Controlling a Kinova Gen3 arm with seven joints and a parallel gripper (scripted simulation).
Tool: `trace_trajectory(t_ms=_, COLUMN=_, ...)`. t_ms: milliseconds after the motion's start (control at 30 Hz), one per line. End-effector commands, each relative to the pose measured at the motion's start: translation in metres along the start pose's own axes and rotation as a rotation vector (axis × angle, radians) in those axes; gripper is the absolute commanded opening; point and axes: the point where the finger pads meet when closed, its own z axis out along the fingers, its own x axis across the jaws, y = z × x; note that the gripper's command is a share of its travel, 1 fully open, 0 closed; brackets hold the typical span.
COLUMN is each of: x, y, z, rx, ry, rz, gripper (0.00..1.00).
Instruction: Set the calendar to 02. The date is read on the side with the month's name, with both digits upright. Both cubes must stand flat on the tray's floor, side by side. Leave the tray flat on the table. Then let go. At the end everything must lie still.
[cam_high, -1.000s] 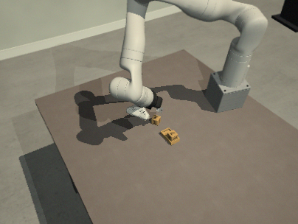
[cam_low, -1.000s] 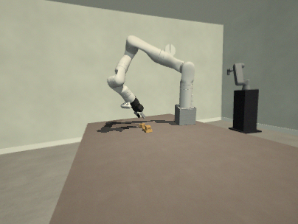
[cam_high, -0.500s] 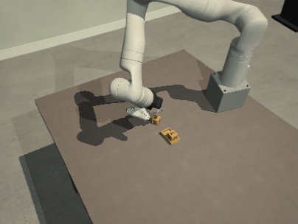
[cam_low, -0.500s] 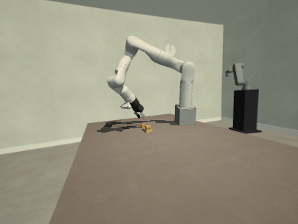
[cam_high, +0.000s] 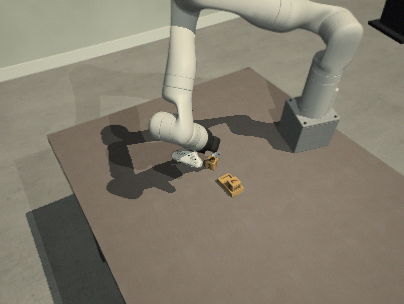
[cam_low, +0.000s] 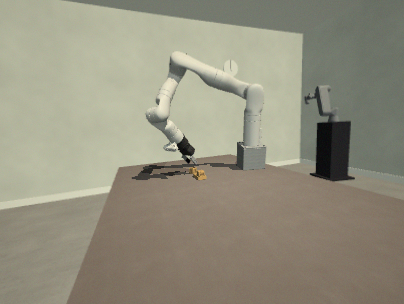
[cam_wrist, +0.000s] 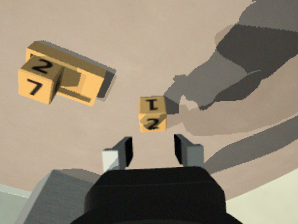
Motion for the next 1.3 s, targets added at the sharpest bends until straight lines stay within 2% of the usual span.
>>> trace_trajectory(t_ms=0, x=0.001, y=-0.005, z=0.002, rx=0.004, ry=0.004, rz=0.004, gripper=0.9)
trace_trajectory(t_ms=500, x=0.0, y=-0.025, z=0.023, rx=0.002, ry=0.003, rz=0.003, gripper=0.9)
trace_trajectory(t_ms=1267, x=0.001, y=-0.034, z=0.036, rx=-0.003, ry=0.001, rz=0.006, gripper=0.9)
